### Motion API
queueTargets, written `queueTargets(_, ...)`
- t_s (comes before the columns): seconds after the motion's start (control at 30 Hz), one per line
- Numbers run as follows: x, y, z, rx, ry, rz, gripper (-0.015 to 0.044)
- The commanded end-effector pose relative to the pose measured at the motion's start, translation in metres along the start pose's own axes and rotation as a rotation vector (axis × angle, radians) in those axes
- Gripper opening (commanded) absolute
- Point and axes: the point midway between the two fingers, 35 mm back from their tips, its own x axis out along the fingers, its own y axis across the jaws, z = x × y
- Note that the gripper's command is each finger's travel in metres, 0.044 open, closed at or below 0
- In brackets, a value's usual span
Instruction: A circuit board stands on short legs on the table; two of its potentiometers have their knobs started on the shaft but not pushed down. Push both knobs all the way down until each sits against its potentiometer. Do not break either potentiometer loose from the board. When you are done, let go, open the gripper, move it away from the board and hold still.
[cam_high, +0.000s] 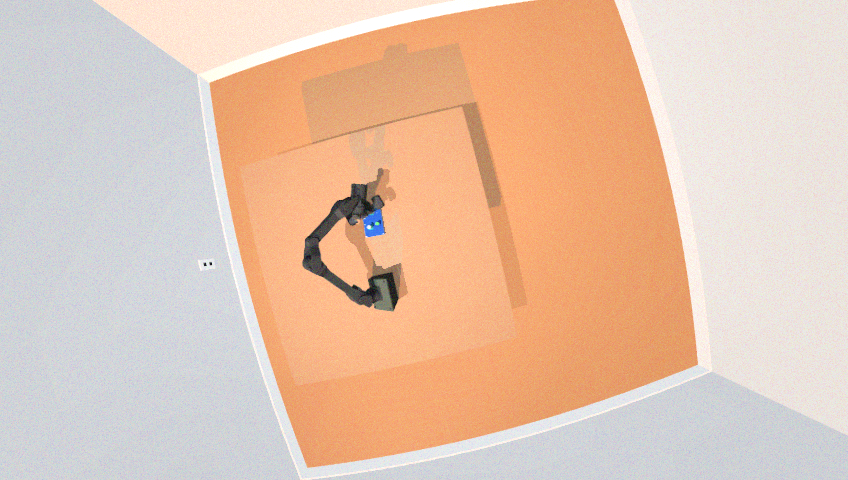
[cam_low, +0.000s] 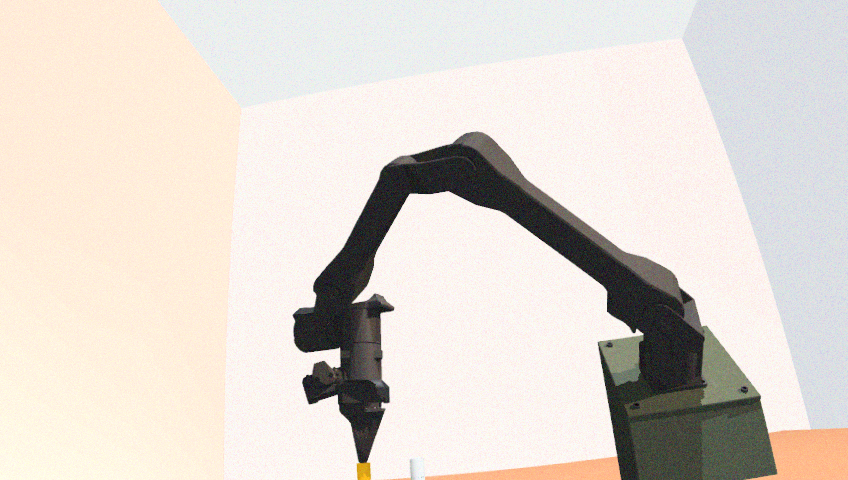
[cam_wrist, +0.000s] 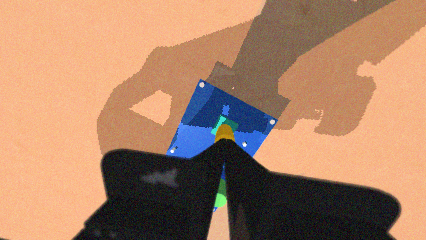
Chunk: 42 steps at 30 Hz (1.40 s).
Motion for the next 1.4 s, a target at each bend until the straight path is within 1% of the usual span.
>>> queueTargets(0.0, 0.022, 0.003, 0.002, -0.034, 0.028, 0.020, 0.0000)
queueTargets(1.0, -0.024, 0.002, 0.003, -0.034, 0.029, 0.018, 0.0000)
queueTargets(1.03, -0.017, 0.002, 0.001, -0.026, 0.030, 0.025, 0.0026)
queueTargets(1.27, -0.017, 0.002, 0.001, -0.026, 0.030, 0.025, 0.0210)
queueTargets(1.37, -0.024, 0.006, -0.013, -0.025, 0.031, 0.022, 0.0289)
